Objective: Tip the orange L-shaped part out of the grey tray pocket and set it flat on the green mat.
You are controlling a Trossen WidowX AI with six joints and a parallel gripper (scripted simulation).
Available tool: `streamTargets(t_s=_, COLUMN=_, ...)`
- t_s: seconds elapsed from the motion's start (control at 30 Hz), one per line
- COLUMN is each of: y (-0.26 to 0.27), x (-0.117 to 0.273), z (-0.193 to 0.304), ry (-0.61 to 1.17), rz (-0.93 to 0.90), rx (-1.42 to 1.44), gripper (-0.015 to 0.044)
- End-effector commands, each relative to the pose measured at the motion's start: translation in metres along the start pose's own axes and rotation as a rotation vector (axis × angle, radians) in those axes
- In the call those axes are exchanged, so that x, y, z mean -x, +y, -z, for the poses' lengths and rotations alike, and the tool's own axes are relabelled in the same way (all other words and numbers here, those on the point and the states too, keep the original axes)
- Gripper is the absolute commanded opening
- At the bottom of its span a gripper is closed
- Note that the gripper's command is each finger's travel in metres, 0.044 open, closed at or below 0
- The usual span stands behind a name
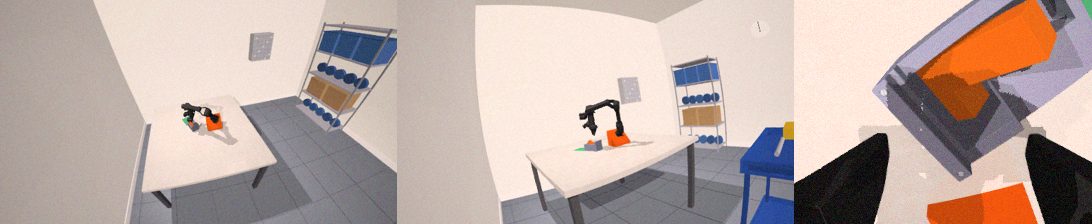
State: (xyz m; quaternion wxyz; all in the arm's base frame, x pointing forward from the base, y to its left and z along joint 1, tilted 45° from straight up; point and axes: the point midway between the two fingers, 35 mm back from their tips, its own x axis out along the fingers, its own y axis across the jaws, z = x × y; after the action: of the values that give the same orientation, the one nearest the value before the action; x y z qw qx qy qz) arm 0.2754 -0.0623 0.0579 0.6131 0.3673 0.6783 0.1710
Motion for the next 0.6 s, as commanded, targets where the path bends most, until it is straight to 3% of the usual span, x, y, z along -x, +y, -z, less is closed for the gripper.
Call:
streamTargets(t_s=0.0, y=-0.0293, x=0.0020, z=-0.0280, ry=-0.005, rz=0.005, rx=-0.748, gripper=0.0280)
streamTargets(t_s=0.1, y=-0.0348, x=0.0019, z=-0.0326, ry=-0.006, rz=0.005, rx=-0.891, gripper=0.0280)
streamTargets(t_s=0.57, y=-0.0348, x=0.0019, z=-0.0326, ry=-0.006, rz=0.005, rx=-0.891, gripper=0.0280)
